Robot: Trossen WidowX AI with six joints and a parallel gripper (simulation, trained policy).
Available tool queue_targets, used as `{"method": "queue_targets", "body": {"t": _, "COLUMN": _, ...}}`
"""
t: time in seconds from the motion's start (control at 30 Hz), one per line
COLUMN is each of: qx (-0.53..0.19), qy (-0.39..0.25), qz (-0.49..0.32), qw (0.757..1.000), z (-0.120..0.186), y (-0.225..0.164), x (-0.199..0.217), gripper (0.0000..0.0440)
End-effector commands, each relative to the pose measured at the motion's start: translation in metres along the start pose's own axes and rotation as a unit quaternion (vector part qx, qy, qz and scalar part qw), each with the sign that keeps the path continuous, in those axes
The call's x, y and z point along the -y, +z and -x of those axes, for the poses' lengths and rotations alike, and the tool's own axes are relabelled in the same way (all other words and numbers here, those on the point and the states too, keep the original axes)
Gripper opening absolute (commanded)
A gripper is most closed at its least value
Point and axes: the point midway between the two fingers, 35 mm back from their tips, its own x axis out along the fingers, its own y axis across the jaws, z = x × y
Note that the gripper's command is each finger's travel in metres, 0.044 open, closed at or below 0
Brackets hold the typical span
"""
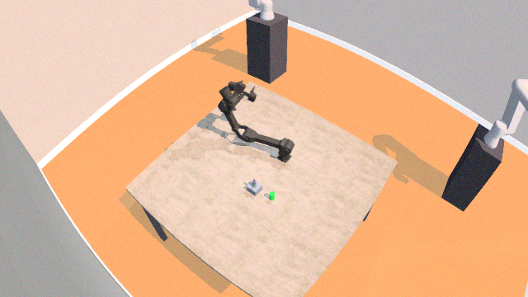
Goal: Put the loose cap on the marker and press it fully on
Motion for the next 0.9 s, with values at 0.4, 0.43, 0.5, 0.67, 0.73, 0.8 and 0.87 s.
{"method": "queue_targets", "body": {"t": 0.4, "qx": 0.008, "qy": -0.027, "qz": -0.065, "qw": 0.997, "z": -0.003, "y": 0.031, "x": 0.034, "gripper": 0.0223}}
{"method": "queue_targets", "body": {"t": 0.43, "qx": 0.009, "qy": -0.029, "qz": -0.07, "qw": 0.997, "z": -0.003, "y": 0.033, "x": 0.037, "gripper": 0.0225}}
{"method": "queue_targets", "body": {"t": 0.5, "qx": 0.009, "qy": -0.034, "qz": -0.08, "qw": 0.996, "z": -0.003, "y": 0.037, "x": 0.042, "gripper": 0.0228}}
{"method": "queue_targets", "body": {"t": 0.67, "qx": 0.011, "qy": -0.047, "qz": -0.105, "qw": 0.993, "z": -0.005, "y": 0.047, "x": 0.056, "gripper": 0.0237}}
{"method": "queue_targets", "body": {"t": 0.73, "qx": 0.011, "qy": -0.052, "qz": -0.114, "qw": 0.992, "z": -0.006, "y": 0.051, "x": 0.062, "gripper": 0.024}}
{"method": "queue_targets", "body": {"t": 0.8, "qx": 0.011, "qy": -0.057, "qz": -0.124, "qw": 0.991, "z": -0.007, "y": 0.055, "x": 0.068, "gripper": 0.0243}}
{"method": "queue_targets", "body": {"t": 0.87, "qx": 0.012, "qy": -0.063, "qz": -0.133, "qw": 0.989, "z": -0.008, "y": 0.059, "x": 0.073, "gripper": 0.0247}}
